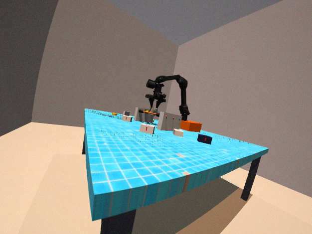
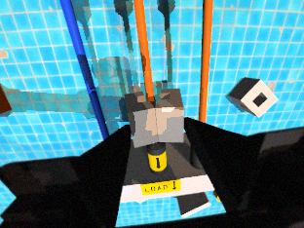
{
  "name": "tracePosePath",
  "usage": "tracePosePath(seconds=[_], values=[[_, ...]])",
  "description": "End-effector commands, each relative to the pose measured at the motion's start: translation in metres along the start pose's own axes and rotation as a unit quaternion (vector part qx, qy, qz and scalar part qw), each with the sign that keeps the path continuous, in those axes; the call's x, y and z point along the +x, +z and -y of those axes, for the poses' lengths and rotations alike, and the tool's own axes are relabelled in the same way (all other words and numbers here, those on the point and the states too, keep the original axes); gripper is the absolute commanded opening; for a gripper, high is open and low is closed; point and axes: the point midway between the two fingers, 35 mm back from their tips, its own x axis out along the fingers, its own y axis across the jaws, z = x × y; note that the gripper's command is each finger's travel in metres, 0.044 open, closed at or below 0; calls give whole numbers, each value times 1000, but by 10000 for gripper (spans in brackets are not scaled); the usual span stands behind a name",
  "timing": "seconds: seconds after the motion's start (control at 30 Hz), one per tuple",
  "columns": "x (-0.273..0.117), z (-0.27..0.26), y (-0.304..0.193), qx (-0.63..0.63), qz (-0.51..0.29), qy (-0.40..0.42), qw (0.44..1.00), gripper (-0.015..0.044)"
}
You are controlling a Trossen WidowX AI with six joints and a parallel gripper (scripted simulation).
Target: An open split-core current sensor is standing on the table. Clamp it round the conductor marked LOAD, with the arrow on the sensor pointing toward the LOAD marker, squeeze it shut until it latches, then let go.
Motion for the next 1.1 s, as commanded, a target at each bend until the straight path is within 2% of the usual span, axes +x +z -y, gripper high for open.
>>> tracePosePath(seconds=[0.0, 0.27, 1.07], values=[[8, -2, 0, -1, -2, 3, 1000, 0], [20, -3, 0, -1, -2, 3, 1000, 0], [15, -1, 0, 0, 0, 0, 1000, 0]])
